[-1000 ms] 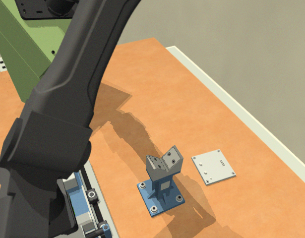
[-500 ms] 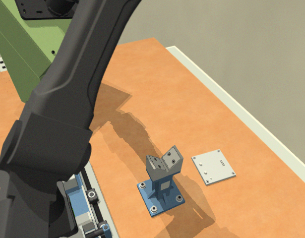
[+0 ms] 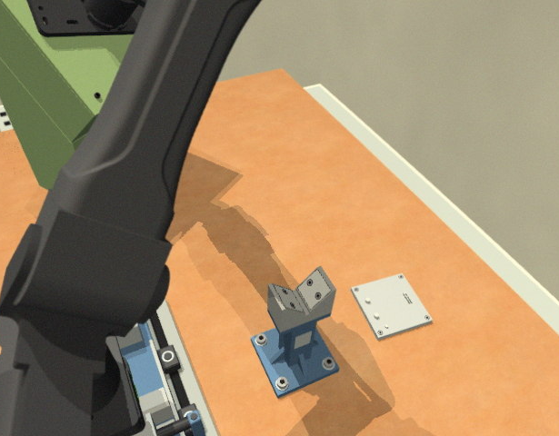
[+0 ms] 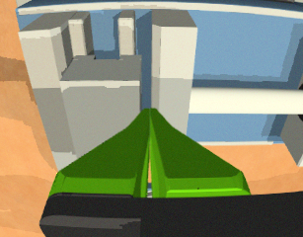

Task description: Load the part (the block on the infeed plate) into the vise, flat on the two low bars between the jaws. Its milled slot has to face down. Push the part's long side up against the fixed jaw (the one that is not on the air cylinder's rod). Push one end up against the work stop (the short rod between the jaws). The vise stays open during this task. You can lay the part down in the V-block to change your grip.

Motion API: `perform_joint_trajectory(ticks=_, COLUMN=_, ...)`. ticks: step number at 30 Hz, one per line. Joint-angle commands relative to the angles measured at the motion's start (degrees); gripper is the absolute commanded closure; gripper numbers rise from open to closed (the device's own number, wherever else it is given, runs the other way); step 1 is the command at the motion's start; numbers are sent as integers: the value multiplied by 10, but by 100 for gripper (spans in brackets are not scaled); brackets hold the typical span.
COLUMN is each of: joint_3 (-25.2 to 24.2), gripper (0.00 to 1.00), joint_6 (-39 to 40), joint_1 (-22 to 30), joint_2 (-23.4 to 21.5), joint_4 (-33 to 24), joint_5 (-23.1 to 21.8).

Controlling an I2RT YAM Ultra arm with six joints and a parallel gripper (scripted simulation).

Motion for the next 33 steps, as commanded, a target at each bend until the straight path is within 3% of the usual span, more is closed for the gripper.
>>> perform_joint_trajectory(ticks=1, joint_3=17, gripper=100, joint_6=4, joint_1=-5, joint_2=6, joint_4=-8, joint_5=10)
perform_joint_trajectory(ticks=33, joint_3=31, gripper=100, joint_6=5, joint_1=-4, joint_2=6, joint_4=-2, joint_5=11)
